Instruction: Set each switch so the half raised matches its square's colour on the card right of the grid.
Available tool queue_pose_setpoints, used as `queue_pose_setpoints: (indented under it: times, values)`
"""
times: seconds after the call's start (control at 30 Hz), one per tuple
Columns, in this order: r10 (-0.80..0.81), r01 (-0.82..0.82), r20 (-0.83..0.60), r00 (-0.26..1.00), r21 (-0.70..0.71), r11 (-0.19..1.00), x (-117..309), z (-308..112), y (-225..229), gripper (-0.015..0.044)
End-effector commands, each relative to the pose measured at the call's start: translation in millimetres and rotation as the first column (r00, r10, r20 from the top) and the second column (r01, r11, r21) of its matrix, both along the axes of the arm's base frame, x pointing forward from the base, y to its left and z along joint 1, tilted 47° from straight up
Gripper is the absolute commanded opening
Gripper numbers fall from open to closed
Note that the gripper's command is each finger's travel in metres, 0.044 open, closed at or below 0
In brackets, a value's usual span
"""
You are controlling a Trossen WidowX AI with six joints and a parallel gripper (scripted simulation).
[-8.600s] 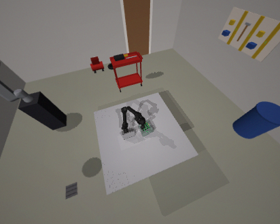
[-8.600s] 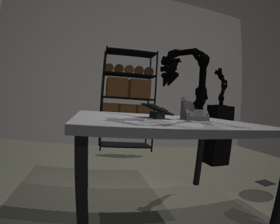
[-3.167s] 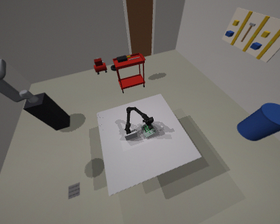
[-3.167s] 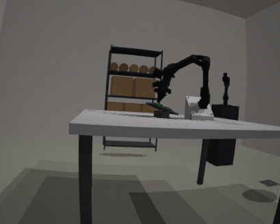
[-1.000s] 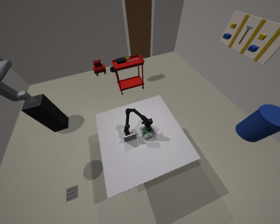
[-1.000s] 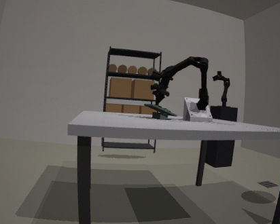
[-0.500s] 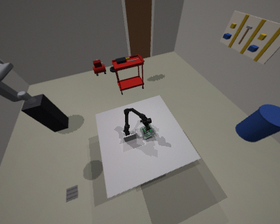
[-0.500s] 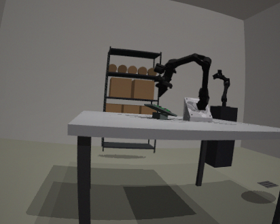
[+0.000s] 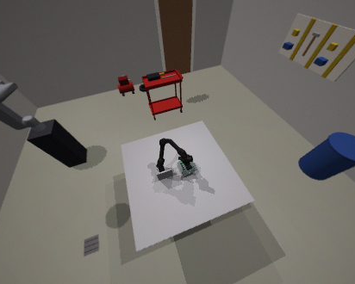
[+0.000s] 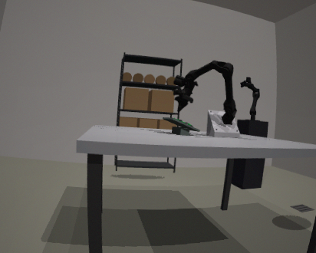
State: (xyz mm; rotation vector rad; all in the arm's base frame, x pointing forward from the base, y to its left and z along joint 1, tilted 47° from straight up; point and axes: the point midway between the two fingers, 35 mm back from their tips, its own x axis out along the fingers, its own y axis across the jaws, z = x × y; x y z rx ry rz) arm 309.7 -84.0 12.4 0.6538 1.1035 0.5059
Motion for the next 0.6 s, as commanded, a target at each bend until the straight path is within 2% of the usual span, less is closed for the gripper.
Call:
queue_pose_setpoints:
  times: [0.0,0.57]
  values:
    - [0.001,-0.001,-0.005,1.0,0.019,1.0,2.5,-14.5,18.8,0.0]
    - [0.001,-0.001,-0.005,1.0,0.02,1.0,8.8,-26.1,31.5,0.0]
